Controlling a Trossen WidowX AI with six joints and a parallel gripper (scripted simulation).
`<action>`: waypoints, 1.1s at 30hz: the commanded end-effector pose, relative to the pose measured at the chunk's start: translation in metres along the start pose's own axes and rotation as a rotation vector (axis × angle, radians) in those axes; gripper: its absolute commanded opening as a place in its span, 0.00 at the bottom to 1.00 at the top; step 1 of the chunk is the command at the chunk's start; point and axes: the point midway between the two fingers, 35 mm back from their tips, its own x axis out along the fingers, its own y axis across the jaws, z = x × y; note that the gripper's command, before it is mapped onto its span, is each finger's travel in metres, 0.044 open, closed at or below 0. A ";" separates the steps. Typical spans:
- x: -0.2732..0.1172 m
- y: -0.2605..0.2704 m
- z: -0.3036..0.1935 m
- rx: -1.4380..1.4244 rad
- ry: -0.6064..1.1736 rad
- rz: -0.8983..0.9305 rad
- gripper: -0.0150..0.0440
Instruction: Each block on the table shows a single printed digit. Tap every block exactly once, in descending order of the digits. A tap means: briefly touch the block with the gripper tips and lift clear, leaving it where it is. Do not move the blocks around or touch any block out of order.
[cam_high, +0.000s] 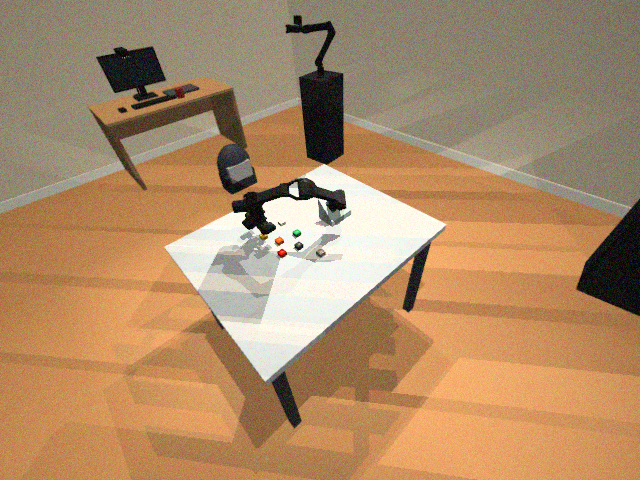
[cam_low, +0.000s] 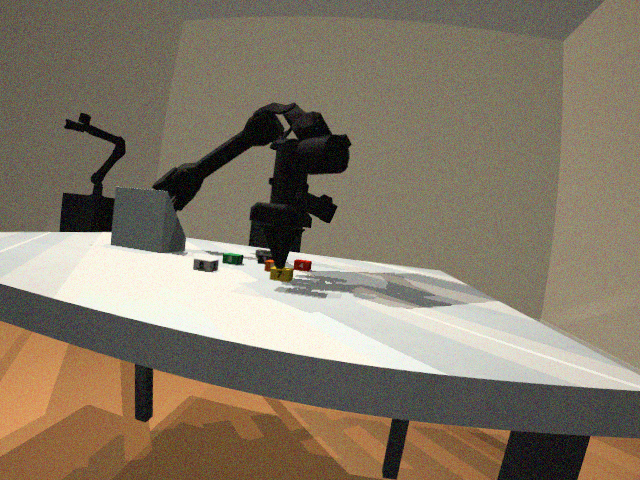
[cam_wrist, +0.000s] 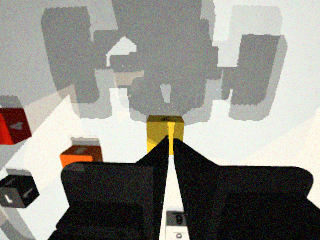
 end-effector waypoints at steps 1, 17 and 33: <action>0.005 0.001 -0.002 0.008 0.002 0.008 0.29; -0.066 -0.002 0.001 0.009 0.002 0.003 0.29; -0.111 -0.025 -0.100 0.015 0.007 -0.005 0.29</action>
